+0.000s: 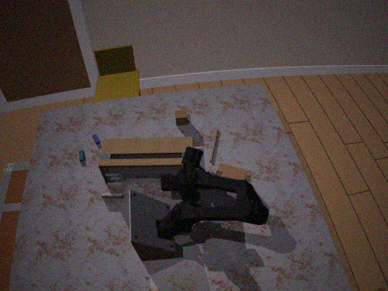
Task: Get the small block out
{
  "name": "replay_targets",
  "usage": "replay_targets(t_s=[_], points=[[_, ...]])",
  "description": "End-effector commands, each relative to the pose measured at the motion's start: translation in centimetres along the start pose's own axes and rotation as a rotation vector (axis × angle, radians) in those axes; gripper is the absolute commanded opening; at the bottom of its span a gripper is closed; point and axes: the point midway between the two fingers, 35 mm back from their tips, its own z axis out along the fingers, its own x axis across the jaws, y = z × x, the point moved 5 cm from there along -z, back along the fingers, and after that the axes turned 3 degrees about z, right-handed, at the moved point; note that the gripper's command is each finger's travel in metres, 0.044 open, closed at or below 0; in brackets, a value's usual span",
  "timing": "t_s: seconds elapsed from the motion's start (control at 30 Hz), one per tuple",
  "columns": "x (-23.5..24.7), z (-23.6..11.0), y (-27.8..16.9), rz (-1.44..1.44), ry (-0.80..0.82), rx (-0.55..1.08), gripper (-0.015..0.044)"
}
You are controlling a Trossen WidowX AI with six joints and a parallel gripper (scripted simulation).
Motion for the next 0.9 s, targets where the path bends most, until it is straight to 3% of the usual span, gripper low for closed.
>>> replay_targets(t_s=[0.0, 0.37, 0.87], points=[[0.2, -1.2, -0.9, 0.025, 0.006, 0.008, 0.0], [0.5, -3.6, -1.5, 0.029, 0.016, 0.009, 0.0], [0.4, -4.0, -1.9, -0.536, 0.01, -0.013, 0.0]])
